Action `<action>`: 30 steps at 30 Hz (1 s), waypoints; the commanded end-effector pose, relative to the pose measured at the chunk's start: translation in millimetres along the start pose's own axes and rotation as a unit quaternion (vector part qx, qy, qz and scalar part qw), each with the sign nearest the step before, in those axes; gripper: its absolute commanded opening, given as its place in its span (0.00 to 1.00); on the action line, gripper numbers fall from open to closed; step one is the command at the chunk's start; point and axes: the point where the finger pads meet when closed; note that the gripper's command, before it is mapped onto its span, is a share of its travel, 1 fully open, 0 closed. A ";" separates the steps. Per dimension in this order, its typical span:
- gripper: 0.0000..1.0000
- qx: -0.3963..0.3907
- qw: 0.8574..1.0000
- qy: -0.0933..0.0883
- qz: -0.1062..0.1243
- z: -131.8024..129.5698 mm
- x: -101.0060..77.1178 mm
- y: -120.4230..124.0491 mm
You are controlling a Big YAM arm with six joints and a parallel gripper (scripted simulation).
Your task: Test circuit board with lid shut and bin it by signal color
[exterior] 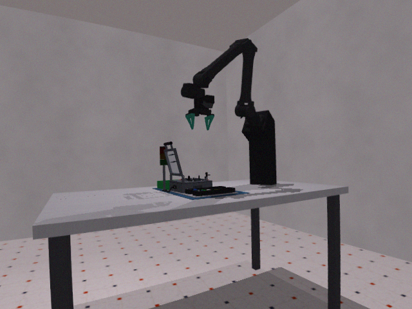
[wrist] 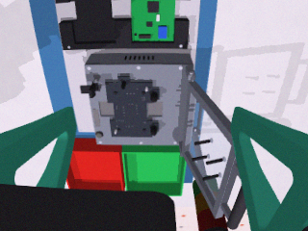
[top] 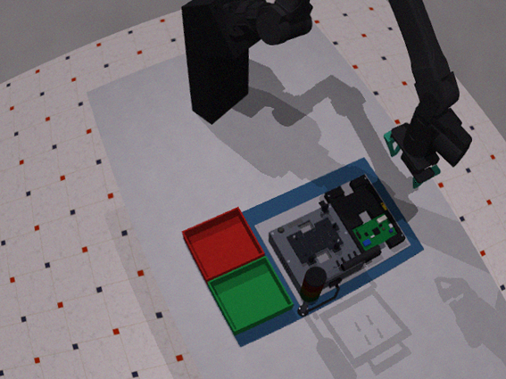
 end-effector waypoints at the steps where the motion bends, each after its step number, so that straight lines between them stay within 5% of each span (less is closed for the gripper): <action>1: 0.92 -0.002 1.000 0.012 0.001 -5.0 -11.2 1.7; 30: 0.92 -0.004 1.000 0.014 0.000 -3.5 -12.0 3.7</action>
Point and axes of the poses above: the point where the finger pads meet when closed, its own x axis out along the fingers, its own z axis across the jaws, y = z × x, and after that the axes turned 7 degrees about x, right-handed
